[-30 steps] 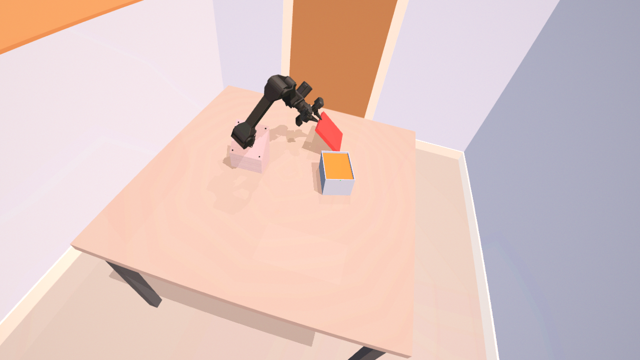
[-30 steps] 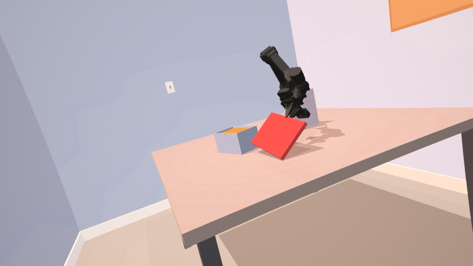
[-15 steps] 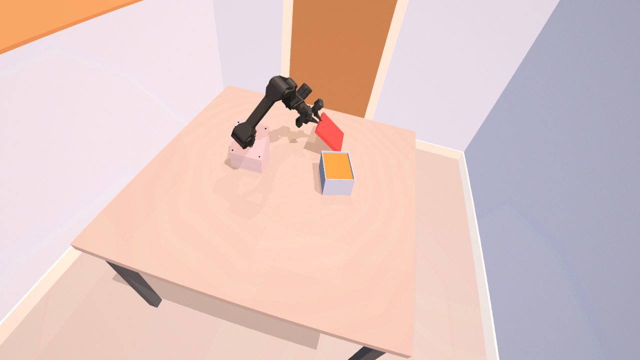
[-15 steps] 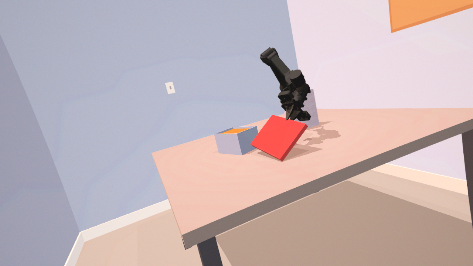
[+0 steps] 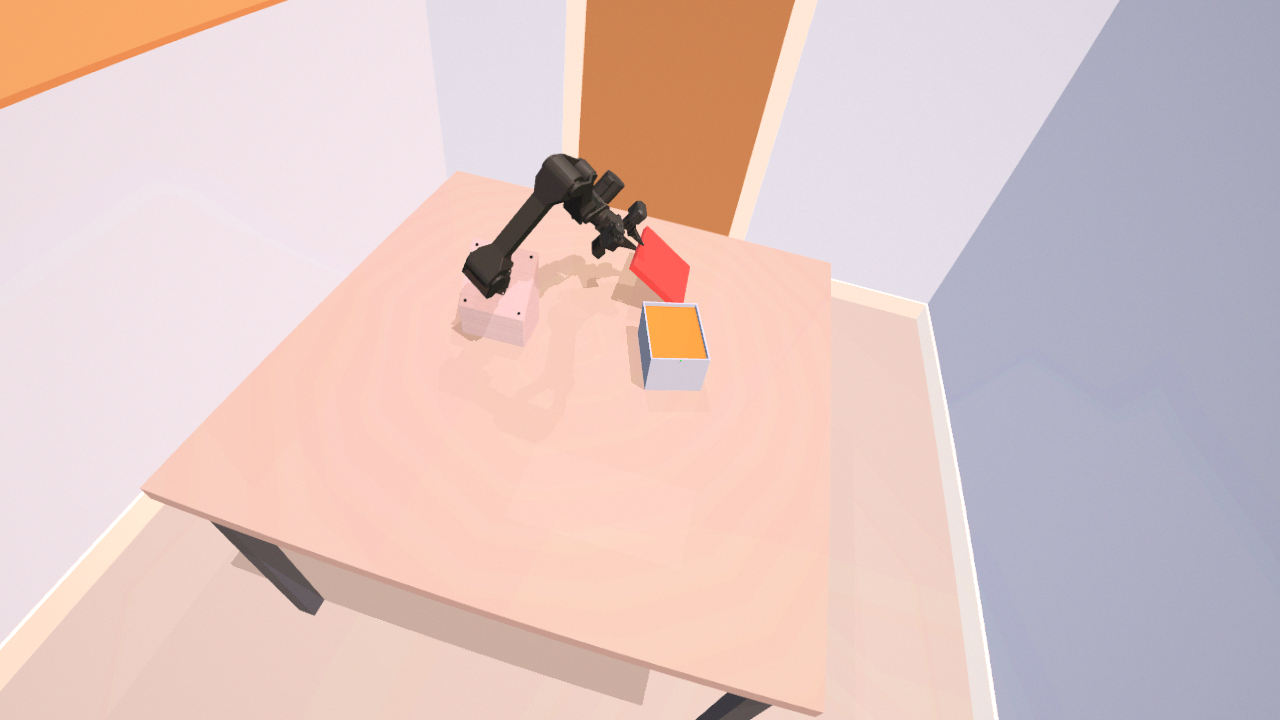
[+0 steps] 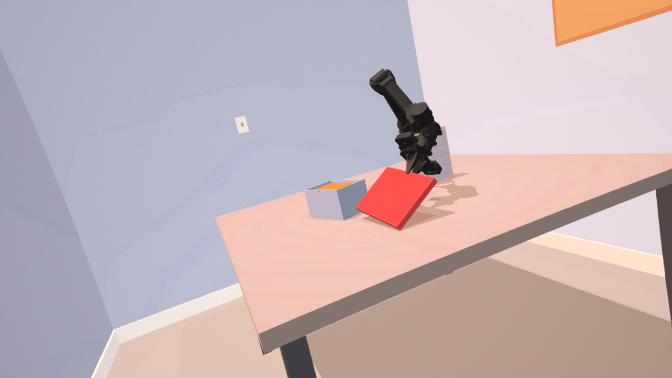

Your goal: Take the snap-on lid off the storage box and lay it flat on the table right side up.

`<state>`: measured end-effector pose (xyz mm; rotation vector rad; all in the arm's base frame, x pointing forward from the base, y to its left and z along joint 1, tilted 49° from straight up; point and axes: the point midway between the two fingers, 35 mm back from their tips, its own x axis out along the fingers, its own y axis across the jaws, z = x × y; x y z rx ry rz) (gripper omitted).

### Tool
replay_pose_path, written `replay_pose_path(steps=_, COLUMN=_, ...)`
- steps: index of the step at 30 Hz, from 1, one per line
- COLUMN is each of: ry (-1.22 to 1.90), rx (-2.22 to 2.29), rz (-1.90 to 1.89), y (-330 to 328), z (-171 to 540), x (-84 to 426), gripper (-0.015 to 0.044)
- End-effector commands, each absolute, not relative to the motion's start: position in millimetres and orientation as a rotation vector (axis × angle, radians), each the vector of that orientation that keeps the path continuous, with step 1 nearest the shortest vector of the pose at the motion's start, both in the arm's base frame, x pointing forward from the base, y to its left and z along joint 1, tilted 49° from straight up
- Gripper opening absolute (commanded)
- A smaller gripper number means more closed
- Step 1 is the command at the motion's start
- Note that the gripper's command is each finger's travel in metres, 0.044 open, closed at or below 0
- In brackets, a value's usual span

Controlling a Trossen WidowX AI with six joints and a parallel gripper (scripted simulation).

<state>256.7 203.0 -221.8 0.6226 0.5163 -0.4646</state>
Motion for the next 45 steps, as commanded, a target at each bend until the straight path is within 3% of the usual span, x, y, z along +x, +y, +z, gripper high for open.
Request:
replay_pose_path(steps=1, ry=0.532, rx=0.587, rz=-0.487, y=188, z=-230, x=253, gripper=0.0000)
replay_pose_path(steps=45, ry=0.530, rx=0.585, rz=-0.488, y=161, z=-254, x=255, gripper=0.0000)
